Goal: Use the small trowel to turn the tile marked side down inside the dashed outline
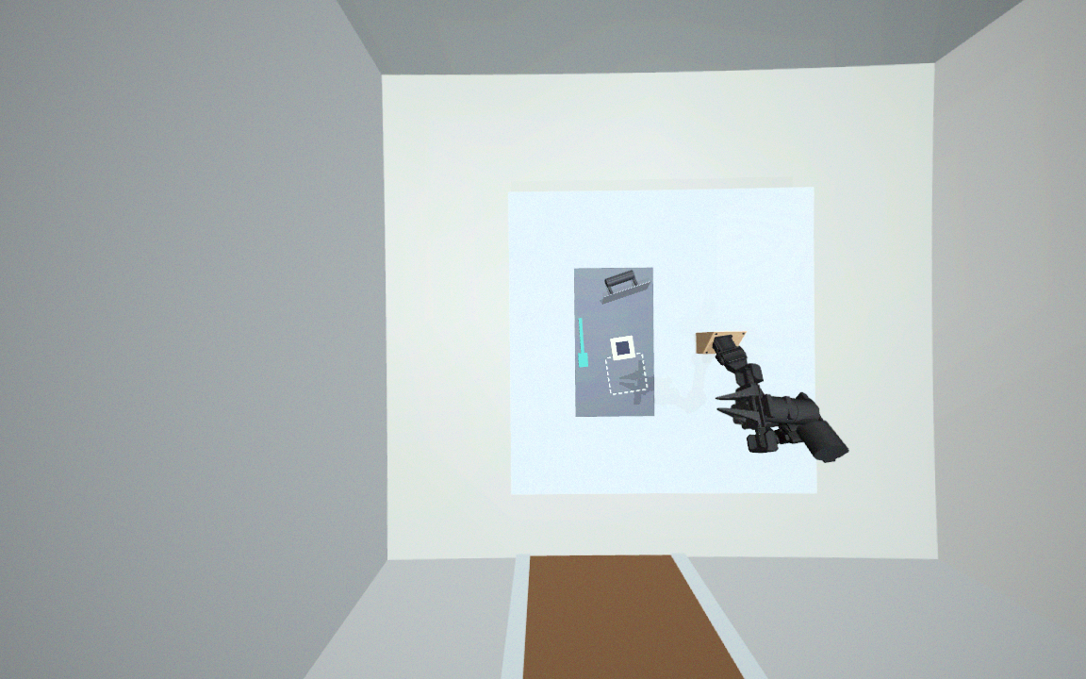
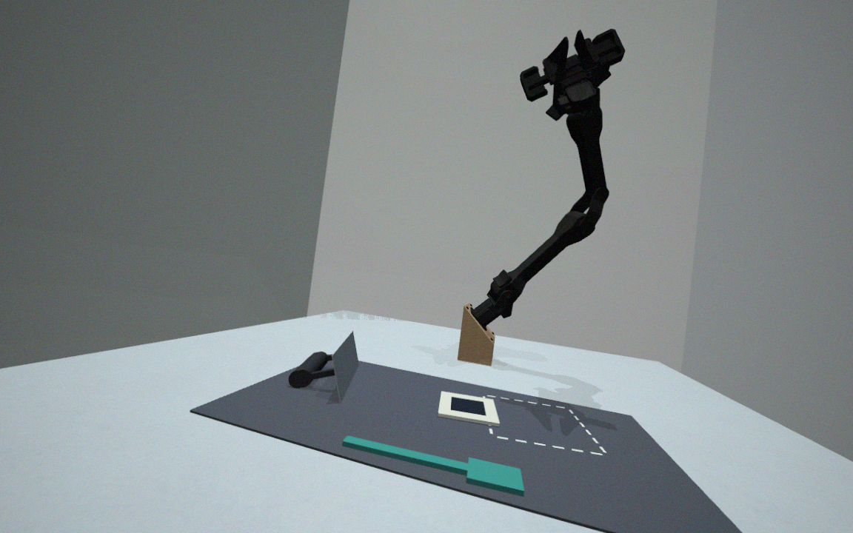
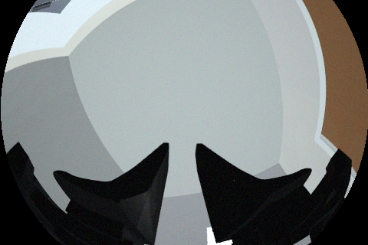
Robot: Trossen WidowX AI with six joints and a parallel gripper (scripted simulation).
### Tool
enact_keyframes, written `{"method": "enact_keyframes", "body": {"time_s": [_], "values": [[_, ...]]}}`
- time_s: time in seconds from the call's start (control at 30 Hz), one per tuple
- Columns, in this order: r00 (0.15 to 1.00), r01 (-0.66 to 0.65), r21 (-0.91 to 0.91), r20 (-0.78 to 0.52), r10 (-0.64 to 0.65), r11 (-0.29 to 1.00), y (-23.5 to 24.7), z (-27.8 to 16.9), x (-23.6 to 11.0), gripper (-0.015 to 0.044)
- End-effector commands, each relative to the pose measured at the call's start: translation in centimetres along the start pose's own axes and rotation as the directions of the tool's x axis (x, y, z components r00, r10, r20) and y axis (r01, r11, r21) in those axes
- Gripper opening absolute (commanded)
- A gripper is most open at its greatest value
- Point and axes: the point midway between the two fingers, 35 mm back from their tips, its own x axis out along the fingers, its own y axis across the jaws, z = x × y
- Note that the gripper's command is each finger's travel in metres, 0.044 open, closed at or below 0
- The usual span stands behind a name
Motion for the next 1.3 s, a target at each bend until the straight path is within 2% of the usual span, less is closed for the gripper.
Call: {"method": "enact_keyframes", "body": {"time_s": [0.0, 0.33, 0.6, 0.9, 1.27], "values": [[0.999, -0.052, 0.106, 0.003, 0.052, 0.993, 3.3, -0.6, 1.4, 0.01], [0.988, -0.155, 0.298, 0.026, 0.154, 0.942, 9.1, -0.8, 4.1, 0.01], [0.958, -0.283, 0.488, 0.104, 0.267, 0.826, 15.9, 0.4, 6.9, 0.01], [0.895, -0.429, 0.655, 0.216, 0.39, 0.622, 24.0, 2.8, 9.1, 0.01], [0.773, -0.573, 0.762, 0.379, 0.509, 0.301, 33.3, 7.4, 10.4, 0.01]]}}
